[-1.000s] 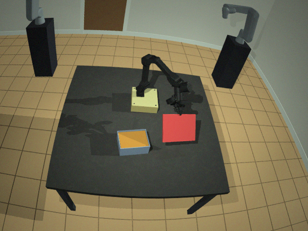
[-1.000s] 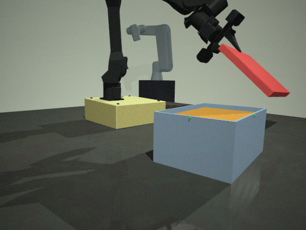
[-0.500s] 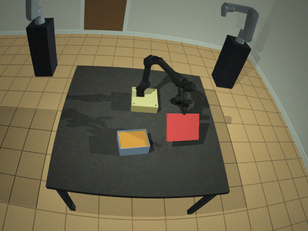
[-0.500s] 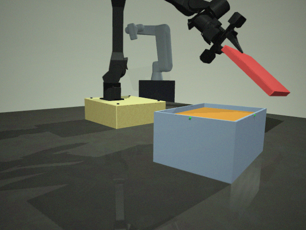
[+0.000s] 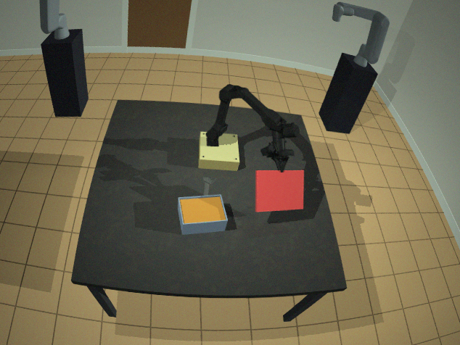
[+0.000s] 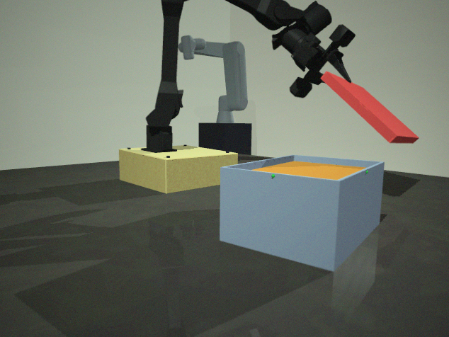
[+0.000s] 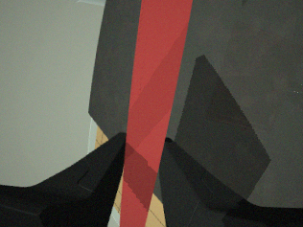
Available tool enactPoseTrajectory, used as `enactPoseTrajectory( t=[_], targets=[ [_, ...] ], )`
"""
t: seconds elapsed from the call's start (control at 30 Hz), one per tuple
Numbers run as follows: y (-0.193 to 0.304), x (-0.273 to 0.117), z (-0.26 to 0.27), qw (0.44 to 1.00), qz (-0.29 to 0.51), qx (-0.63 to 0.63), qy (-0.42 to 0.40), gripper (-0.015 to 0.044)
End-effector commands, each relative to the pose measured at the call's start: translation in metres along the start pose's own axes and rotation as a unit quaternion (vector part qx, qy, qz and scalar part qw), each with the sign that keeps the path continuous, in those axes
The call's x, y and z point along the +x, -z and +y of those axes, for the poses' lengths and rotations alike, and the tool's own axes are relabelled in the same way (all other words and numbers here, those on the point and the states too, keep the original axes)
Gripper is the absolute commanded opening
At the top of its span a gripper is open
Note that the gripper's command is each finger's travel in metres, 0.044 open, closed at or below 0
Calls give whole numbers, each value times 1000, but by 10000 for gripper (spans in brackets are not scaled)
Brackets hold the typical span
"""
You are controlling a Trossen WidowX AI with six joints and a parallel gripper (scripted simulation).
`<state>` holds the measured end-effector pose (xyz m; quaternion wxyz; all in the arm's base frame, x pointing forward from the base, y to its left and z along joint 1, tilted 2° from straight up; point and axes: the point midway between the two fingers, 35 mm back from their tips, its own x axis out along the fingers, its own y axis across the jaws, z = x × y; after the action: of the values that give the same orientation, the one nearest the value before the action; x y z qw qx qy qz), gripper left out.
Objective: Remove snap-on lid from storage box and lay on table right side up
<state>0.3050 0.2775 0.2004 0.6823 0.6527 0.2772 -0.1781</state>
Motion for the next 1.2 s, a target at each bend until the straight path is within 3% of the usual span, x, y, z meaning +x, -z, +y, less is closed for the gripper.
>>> enactPoseTrajectory(
  t=[0.0, 1.17],
  targets=[
    [1, -1, 4, 1000, 0, 6, -6, 0],
    [0, 20, -24, 1000, 0, 6, -6, 0]
  ],
)
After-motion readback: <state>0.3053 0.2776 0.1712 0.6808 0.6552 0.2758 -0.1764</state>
